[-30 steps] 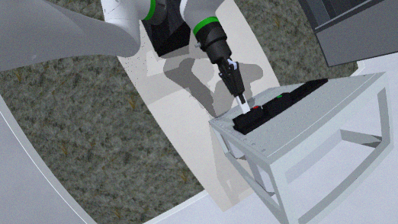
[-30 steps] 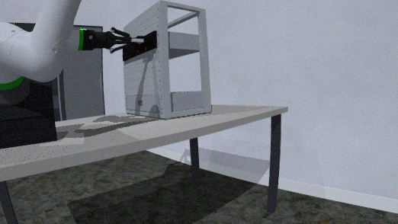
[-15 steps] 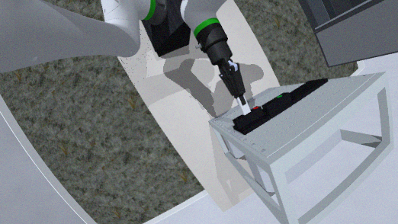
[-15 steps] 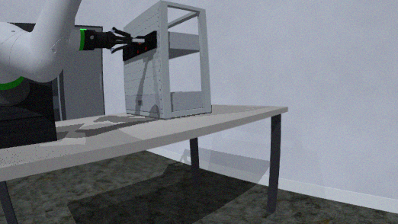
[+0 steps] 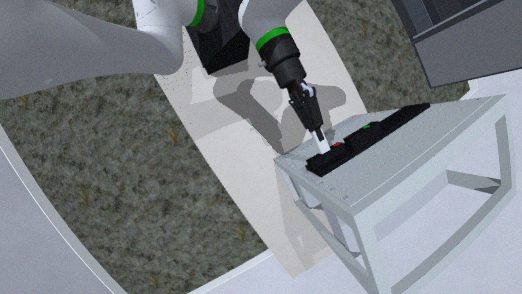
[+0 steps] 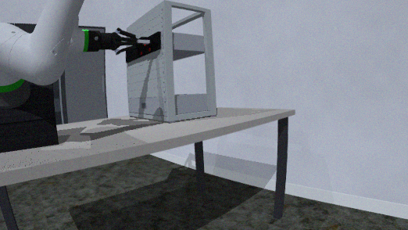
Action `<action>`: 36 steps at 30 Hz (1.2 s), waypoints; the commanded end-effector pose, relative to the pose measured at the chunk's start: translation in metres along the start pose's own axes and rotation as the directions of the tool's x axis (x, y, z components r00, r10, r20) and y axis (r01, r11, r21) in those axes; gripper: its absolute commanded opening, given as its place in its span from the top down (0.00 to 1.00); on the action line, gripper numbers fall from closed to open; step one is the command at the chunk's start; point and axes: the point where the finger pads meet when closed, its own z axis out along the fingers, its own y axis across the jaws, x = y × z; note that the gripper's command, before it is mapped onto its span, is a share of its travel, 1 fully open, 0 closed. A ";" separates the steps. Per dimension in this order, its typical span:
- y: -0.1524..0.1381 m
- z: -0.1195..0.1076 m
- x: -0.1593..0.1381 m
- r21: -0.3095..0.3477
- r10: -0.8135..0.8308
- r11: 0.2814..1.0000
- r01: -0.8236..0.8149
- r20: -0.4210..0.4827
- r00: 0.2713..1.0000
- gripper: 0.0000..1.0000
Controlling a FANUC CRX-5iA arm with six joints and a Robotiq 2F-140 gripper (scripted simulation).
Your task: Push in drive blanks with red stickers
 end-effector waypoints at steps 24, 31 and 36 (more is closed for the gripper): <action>0.000 0.012 0.000 0.000 0.000 1.000 0.000 0.000 1.000 1.00; 0.000 0.013 0.000 0.000 0.000 1.000 0.000 0.000 1.000 1.00; 0.000 0.013 0.000 0.000 0.000 1.000 0.000 0.000 1.000 1.00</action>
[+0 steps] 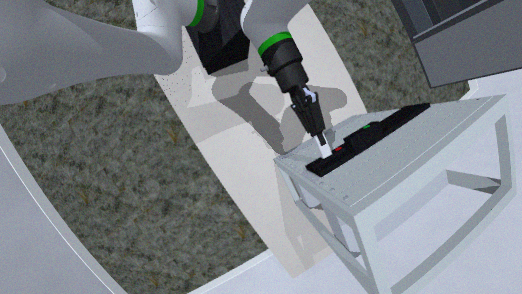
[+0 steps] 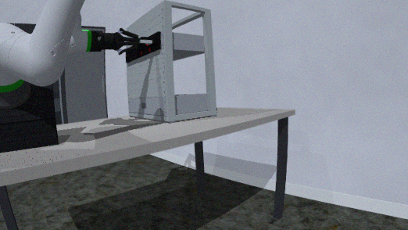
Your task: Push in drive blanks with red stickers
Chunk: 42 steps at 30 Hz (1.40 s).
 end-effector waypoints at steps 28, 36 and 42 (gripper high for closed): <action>0.000 0.006 0.000 0.000 0.000 1.000 0.000 0.000 1.000 1.00; 0.000 0.006 0.000 0.000 0.000 1.000 0.000 0.000 1.000 1.00; 0.000 0.009 0.000 0.000 0.000 1.000 0.000 0.000 1.000 1.00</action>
